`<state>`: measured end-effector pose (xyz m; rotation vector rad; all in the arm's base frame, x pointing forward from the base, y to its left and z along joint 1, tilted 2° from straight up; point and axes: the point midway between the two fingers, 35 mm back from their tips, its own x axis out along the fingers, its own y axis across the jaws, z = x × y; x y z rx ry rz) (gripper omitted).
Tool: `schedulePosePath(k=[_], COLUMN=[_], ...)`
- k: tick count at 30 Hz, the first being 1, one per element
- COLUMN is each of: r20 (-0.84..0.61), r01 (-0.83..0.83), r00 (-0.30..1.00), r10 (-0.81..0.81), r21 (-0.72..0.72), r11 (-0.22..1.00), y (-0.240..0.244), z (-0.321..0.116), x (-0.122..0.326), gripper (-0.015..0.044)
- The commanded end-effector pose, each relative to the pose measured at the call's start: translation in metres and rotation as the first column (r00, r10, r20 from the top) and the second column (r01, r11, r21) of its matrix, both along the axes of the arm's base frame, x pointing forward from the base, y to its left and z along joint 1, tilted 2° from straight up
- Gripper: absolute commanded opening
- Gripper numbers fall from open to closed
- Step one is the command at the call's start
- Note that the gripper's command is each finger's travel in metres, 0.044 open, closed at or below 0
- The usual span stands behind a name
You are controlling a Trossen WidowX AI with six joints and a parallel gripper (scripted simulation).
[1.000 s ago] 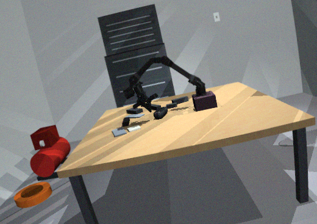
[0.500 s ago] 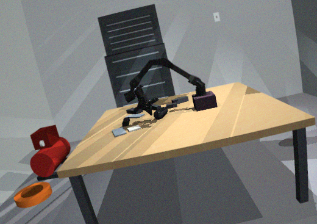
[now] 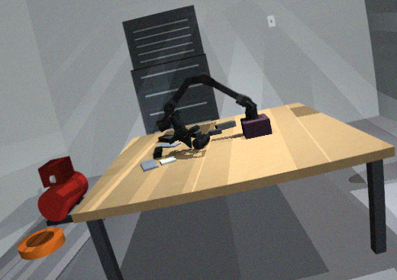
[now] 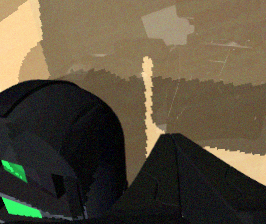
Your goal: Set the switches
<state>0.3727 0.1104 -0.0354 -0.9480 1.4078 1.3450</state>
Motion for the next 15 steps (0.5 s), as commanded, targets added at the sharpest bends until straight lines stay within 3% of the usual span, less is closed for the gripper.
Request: schedulePosePath(k=[1, 15], r20=[0.005, 0.005], r01=[-0.002, -0.002], r00=[1.0, 1.0], r10=[0.002, 0.002], r21=[-0.001, -0.001], r11=[1.0, 1.0], y=[0.0, 0.0007], z=[-0.0009, -0.0011], x=[0.0005, -0.0047], gripper=[0.0, 0.0])
